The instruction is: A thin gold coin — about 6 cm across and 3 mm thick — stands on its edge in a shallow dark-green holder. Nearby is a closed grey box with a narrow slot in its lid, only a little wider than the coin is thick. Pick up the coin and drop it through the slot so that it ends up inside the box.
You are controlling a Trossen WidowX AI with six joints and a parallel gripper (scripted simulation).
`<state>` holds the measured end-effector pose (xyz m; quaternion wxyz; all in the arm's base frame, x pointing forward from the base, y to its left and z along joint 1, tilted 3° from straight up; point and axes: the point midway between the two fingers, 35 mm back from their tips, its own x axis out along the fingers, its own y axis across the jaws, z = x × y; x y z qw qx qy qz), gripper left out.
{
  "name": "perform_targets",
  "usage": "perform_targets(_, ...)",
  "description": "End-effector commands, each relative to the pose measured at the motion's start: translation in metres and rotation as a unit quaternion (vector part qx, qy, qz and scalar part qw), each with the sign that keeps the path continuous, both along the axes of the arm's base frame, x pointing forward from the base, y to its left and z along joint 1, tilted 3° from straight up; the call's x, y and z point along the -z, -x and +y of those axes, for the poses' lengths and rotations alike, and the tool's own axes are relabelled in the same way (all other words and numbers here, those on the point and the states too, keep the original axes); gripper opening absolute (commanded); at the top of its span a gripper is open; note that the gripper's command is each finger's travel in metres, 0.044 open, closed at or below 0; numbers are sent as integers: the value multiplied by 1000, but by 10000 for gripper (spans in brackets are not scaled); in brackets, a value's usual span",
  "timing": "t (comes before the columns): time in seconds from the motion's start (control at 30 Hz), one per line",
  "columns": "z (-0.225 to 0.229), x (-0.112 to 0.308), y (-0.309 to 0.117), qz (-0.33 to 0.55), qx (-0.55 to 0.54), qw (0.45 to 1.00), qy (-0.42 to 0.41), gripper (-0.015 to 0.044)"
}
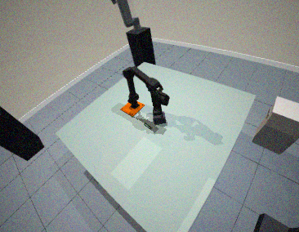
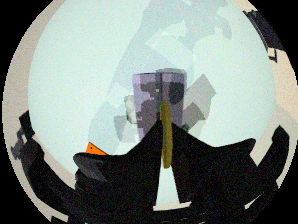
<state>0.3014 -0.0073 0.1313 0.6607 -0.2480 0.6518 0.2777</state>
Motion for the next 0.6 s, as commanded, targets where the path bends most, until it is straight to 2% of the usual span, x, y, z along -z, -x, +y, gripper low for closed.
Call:
perform_targets(0.0,3,0,-1,-1,1,1000,0,0)
perform_targets(0.57,2,4,0,0,0,1000,0,0)
